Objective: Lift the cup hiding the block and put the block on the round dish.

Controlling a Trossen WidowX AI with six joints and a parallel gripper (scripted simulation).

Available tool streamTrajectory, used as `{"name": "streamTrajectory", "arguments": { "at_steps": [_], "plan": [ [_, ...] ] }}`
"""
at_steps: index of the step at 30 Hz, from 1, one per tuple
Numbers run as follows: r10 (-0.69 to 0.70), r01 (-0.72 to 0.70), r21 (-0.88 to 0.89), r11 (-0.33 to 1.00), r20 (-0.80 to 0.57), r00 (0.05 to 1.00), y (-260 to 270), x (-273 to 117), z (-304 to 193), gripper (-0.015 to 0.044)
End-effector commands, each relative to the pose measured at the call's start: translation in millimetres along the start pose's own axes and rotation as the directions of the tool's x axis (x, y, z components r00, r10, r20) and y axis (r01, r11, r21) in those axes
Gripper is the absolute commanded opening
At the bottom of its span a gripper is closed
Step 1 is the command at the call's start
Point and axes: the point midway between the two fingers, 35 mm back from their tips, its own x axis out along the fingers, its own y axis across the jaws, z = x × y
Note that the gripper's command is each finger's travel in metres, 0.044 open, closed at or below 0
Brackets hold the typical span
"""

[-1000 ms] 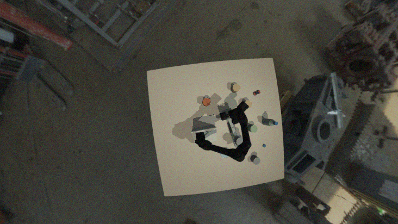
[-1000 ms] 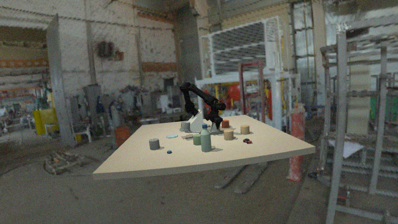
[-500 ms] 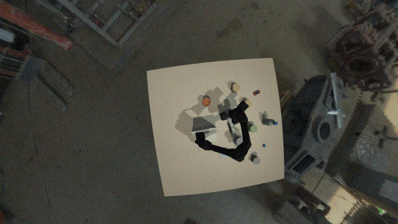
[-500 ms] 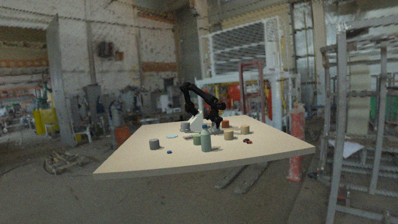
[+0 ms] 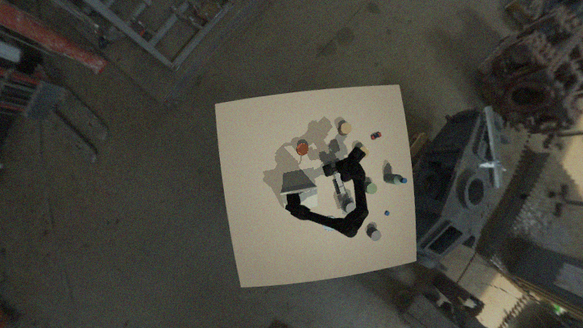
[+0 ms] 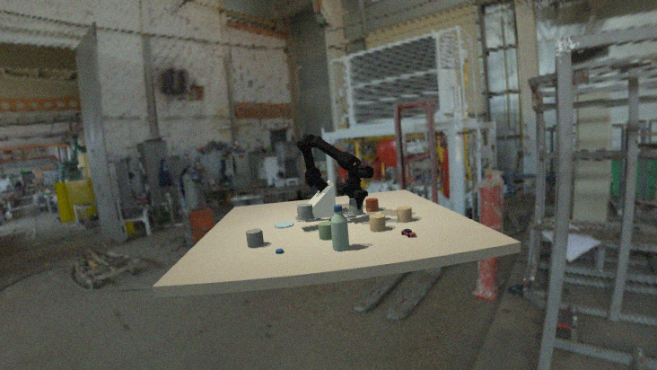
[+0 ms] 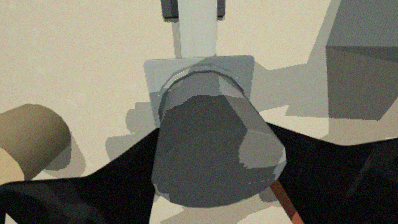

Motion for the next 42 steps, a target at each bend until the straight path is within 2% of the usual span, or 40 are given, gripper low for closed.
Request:
{"name": "streamTrajectory", "arguments": {
  "at_steps": [1,42],
  "plan": [
    [0.014,-0.014,0.011,1.000,-0.011,1.000,5.3,-9.1,-1.2,0.0000],
    [0.014,-0.014,0.010,1.000,-0.014,1.000,6.3,-60.5,-2.0,0.0000]
  ]
}}
